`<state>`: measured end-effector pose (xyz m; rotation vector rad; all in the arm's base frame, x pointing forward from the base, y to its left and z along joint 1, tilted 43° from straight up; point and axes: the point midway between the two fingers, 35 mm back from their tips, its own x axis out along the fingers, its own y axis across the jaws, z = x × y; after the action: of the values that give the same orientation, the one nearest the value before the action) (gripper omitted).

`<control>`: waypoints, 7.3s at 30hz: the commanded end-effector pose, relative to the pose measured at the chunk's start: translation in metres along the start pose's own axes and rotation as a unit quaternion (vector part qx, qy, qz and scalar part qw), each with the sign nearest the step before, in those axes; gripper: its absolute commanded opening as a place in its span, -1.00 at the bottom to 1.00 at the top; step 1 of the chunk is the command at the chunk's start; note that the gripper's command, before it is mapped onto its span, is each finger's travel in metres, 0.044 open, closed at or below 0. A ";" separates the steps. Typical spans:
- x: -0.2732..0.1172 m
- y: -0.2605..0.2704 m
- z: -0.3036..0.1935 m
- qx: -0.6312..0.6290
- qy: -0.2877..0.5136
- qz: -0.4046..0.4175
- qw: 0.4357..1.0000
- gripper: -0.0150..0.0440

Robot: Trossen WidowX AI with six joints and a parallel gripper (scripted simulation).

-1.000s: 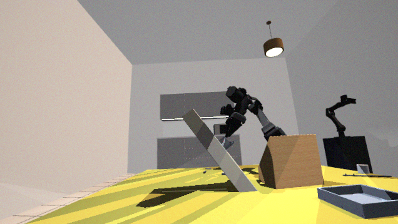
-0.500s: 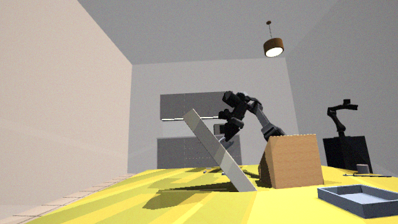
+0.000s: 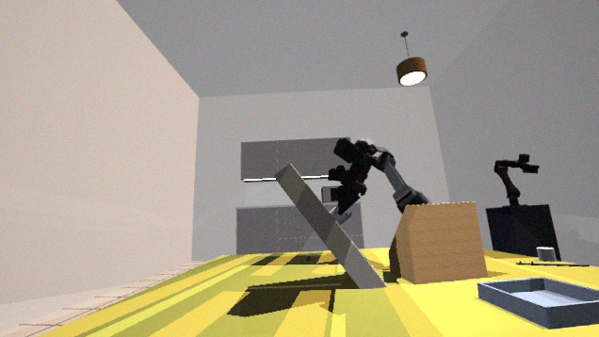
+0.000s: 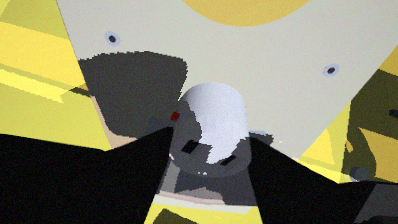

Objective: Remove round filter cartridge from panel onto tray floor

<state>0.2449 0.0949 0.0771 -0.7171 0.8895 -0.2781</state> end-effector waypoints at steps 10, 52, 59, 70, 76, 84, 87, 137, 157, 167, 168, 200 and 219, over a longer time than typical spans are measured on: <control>-0.010 0.000 0.022 0.000 0.000 0.000 1.000 -0.49; -0.090 0.091 0.026 0.001 0.001 0.003 1.000 -0.49; -0.095 0.111 0.008 -0.083 0.018 0.044 0.995 -0.49; -0.114 0.183 -0.040 -0.284 0.021 0.160 0.945 -0.49; -0.127 0.217 -0.069 -0.390 0.011 0.226 0.893 -0.49; -0.138 0.240 -0.092 -0.465 -0.002 0.275 0.842 -0.49; -0.138 0.240 -0.092 -0.465 -0.002 0.275 0.842 -0.49; -0.034 0.264 -0.342 -0.666 -0.002 0.392 0.634 -0.49; -0.035 0.263 -0.341 -0.669 0.000 0.388 0.634 1.00; -0.095 0.262 -0.305 -0.669 0.000 0.387 0.634 1.00; -0.095 0.262 -0.305 -0.669 0.000 0.387 0.634 1.00; -0.085 0.264 -0.312 -0.667 0.000 0.390 0.635 1.00; -0.085 0.264 -0.312 -0.667 0.000 0.390 0.635 1.00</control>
<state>-0.0705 0.1911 -0.1796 -1.5677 1.2567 1.3484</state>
